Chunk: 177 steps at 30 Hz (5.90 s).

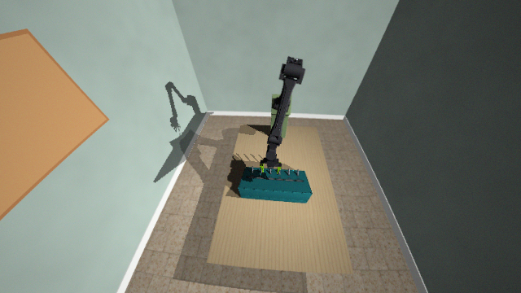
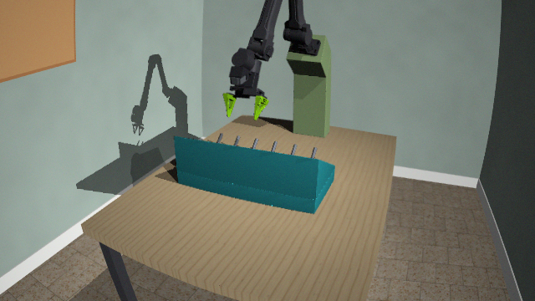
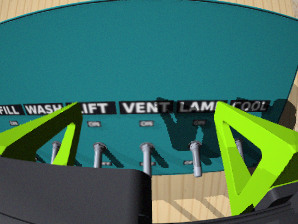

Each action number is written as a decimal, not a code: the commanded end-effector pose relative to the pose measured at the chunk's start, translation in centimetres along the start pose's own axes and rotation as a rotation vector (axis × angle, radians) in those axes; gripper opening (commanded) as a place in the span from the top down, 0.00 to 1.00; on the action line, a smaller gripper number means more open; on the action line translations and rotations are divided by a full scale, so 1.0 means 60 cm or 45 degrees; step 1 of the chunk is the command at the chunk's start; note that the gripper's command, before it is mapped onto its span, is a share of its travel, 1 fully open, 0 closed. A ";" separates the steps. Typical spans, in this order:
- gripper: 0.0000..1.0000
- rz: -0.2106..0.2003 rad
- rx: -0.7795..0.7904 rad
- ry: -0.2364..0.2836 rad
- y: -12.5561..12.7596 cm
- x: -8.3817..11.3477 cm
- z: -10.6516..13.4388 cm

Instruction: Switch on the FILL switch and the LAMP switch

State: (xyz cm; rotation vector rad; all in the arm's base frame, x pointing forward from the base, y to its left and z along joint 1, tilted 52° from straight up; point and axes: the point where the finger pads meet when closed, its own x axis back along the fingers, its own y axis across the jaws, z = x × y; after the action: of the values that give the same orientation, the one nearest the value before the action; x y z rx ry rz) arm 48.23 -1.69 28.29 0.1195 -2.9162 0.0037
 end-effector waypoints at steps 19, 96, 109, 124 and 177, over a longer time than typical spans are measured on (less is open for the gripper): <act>0.00 -0.010 0.036 -0.056 0.004 0.003 -0.037; 0.00 -0.006 0.044 -0.048 -0.118 0.002 -0.033; 0.00 -0.006 0.044 -0.048 -0.118 0.002 -0.033; 0.00 -0.006 0.044 -0.048 -0.118 0.002 -0.033; 0.00 -0.002 0.048 -0.039 -0.239 0.005 -0.030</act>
State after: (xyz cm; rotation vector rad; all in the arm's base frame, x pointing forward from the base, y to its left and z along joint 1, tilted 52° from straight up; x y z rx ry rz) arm 49.57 -15.90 28.40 0.1259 -2.9178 0.0081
